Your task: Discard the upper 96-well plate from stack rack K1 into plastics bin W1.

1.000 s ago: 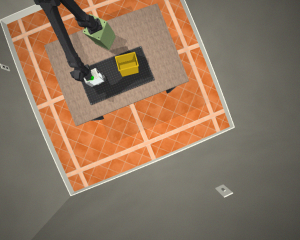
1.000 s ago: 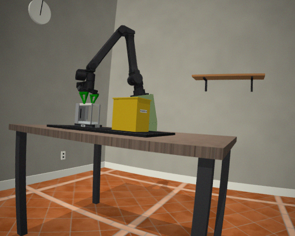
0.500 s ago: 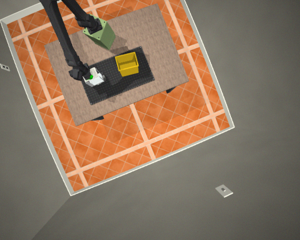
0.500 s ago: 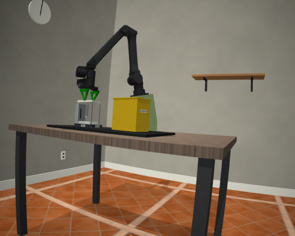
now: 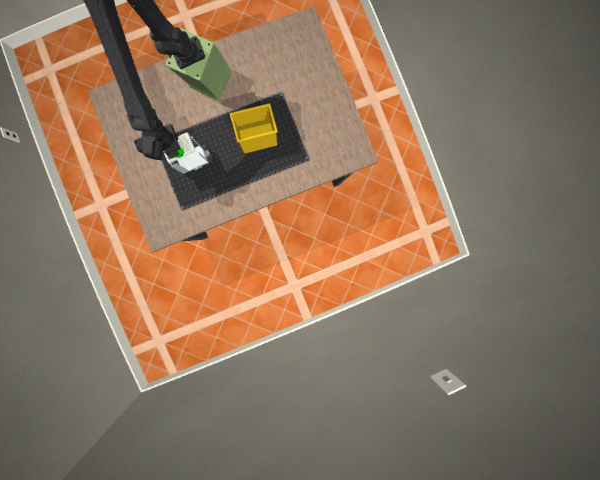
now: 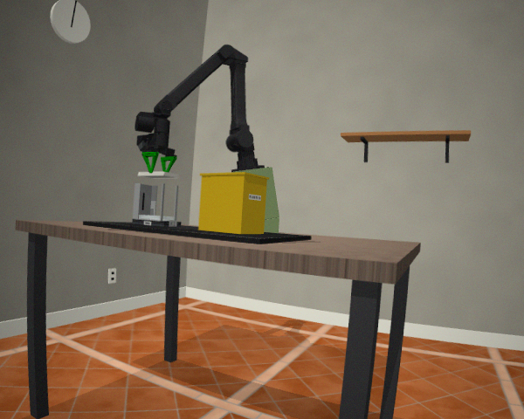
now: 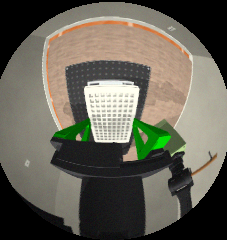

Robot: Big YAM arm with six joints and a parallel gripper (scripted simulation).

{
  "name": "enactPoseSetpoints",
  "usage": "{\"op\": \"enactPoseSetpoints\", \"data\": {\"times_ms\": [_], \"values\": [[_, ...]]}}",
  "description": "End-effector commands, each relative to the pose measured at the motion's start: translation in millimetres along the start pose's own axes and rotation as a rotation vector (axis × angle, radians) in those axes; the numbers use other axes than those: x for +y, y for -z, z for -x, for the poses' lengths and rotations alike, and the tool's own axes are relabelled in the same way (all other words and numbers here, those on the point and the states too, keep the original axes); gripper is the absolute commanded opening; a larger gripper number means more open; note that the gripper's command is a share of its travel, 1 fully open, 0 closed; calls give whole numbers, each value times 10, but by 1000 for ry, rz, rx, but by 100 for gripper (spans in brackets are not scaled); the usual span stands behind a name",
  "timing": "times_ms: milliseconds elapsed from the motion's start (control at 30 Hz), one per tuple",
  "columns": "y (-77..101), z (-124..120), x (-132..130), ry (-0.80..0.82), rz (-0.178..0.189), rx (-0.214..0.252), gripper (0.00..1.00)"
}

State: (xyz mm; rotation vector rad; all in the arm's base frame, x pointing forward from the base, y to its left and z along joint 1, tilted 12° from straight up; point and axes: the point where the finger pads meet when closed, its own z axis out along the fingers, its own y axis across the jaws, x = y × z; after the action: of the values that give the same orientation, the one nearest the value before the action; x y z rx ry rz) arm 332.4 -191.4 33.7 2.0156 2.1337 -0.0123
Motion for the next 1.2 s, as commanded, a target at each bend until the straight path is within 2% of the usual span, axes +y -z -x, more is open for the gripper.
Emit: {"op": "enactPoseSetpoints", "data": {"times_ms": [0,333,367,433,633,733,767,1167], "values": [[279,127,255,-8,59,-38,0],[422,130,252,-9,60,-39,0],[324,111,214,-10,33,-23,0],[465,118,238,-9,58,-37,0],[574,133,248,-10,62,-40,0],[453,127,246,-10,45,-30,0],[442,94,144,-5,36,-25,0],[442,94,144,-5,36,-25,0]]}}
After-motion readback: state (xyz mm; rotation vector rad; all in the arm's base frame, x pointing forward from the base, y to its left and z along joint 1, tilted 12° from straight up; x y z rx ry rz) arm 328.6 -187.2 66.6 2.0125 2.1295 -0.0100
